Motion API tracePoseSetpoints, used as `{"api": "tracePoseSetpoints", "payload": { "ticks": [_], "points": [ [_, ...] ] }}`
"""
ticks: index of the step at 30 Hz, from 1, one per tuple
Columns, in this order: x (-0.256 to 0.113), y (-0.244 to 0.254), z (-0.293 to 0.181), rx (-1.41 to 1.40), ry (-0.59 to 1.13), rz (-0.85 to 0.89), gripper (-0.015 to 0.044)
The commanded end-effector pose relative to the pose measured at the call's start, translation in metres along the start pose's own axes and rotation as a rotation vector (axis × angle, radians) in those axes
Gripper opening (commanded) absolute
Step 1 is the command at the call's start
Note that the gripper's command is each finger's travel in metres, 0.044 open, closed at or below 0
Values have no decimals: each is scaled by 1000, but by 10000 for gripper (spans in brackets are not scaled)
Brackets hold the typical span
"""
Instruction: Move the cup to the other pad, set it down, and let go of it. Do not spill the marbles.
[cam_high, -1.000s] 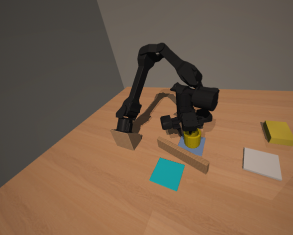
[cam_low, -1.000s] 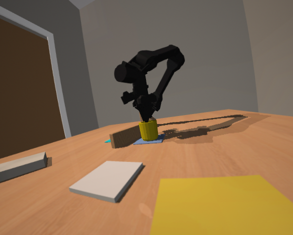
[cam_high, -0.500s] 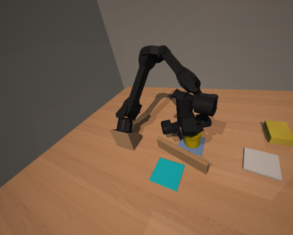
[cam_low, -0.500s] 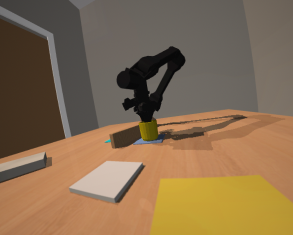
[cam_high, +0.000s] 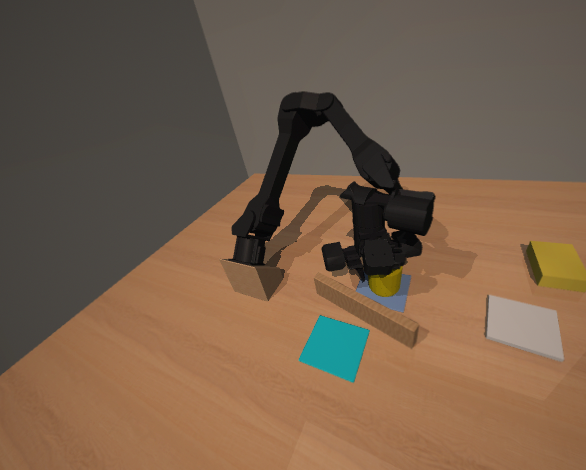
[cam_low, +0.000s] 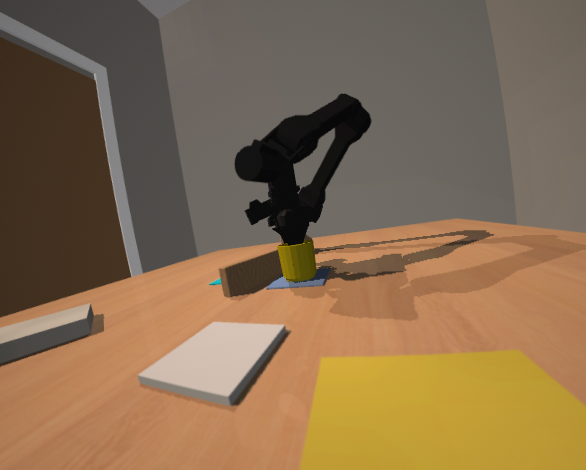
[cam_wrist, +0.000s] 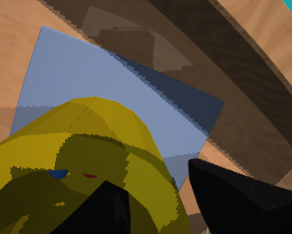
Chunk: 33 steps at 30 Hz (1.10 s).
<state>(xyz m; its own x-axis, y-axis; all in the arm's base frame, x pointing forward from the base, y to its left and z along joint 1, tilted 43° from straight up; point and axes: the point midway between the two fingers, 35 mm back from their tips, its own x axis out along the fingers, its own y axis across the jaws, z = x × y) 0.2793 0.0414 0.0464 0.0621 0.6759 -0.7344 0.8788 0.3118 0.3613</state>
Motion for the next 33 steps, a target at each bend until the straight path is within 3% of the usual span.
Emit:
{"api": "tracePoseSetpoints", "payload": {
  "ticks": [1,17,33],
  "points": [
    [0,0,0,-1,0,0,107],
    [0,0,0,-1,0,0,0],
    [-45,2,4,4,-4,-2,0]
  ]
}}
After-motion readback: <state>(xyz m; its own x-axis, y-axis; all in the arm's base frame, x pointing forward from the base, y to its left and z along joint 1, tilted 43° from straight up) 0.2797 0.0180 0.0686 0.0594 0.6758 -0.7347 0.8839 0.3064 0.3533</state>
